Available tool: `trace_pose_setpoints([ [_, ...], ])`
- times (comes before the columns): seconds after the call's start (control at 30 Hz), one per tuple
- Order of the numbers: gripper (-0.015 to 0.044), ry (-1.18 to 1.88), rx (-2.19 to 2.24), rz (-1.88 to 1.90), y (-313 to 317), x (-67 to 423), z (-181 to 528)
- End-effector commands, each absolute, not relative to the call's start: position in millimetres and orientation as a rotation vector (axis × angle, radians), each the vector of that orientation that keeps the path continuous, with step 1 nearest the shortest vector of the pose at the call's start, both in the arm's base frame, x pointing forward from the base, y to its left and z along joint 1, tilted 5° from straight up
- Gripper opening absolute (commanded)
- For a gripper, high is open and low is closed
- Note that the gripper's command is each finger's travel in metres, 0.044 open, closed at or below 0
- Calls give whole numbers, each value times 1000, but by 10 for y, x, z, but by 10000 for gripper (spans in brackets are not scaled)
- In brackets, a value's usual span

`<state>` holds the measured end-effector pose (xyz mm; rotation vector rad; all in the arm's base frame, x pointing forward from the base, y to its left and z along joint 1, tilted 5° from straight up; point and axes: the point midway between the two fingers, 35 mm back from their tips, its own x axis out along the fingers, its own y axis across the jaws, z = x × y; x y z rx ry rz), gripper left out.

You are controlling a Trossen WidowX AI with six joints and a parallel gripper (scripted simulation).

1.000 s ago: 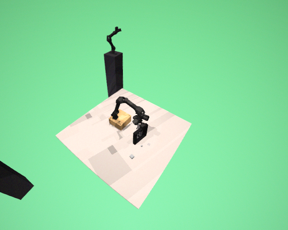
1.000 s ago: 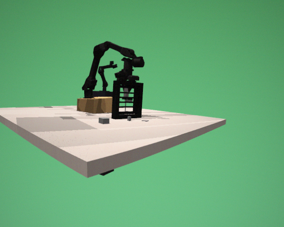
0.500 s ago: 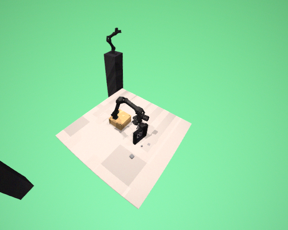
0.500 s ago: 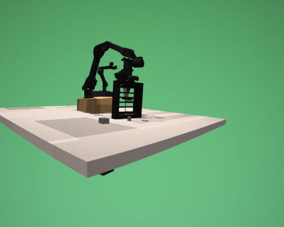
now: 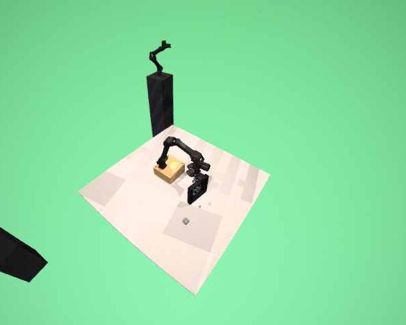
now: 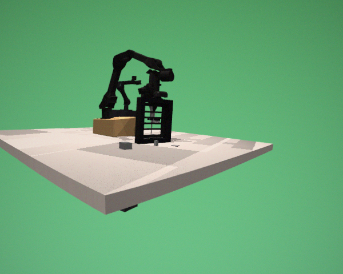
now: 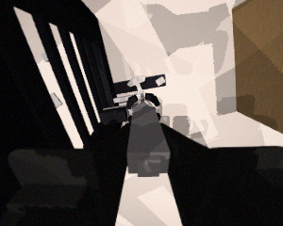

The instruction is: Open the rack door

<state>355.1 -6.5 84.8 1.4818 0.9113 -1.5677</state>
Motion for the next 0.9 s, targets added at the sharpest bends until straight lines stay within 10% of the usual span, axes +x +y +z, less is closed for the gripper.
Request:
trace_pose_setpoints([
  [0.0,52,908,1479,-1570,-70,3549,845],
  [0.87,20,1128,1217,-1318,-98,3404,849],
])
